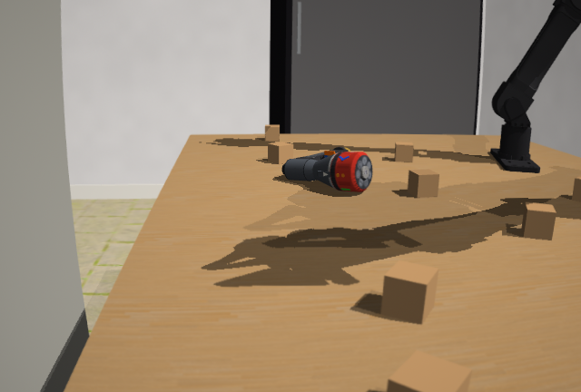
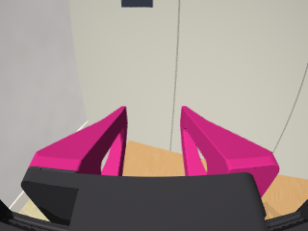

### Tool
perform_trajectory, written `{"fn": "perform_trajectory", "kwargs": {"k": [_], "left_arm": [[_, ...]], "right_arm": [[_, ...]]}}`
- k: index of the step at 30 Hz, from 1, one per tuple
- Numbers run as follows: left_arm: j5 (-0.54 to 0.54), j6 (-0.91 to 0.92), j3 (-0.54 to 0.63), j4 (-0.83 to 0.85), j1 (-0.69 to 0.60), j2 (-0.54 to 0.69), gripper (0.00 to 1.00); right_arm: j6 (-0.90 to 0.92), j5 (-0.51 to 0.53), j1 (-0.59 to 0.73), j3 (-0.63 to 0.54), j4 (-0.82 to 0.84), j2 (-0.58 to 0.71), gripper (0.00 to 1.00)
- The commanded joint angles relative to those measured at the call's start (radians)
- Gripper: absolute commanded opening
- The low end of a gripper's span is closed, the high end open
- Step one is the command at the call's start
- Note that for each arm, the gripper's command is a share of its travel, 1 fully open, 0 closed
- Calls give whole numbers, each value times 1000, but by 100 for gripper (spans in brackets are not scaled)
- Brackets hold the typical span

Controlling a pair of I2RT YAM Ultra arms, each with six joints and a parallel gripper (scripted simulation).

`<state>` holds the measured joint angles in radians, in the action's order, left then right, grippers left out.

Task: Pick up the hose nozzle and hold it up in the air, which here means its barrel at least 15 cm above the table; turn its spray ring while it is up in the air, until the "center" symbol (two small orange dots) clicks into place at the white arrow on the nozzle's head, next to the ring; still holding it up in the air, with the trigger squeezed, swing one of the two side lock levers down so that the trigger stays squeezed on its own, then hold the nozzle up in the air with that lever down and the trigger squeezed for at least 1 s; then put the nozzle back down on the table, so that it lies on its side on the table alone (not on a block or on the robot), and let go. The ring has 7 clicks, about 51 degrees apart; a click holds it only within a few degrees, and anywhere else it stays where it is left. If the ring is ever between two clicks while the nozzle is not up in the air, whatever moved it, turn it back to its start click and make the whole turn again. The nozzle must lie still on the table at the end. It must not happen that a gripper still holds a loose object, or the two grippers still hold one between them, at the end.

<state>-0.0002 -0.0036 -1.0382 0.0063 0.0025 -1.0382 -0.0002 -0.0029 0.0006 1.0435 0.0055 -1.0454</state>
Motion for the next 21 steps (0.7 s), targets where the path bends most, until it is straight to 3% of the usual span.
{"fn": "perform_trajectory", "kwargs": {"k": [1, 21], "left_arm": [[-4, 3, 8, 17, 2, 38, 37], [-4, 3, -37, 17, 5, -8, 37]], "right_arm": [[6, 1, -8, 18, -1, -10, 50], [6, 1, -3, 11, -5, 7, 50]]}}
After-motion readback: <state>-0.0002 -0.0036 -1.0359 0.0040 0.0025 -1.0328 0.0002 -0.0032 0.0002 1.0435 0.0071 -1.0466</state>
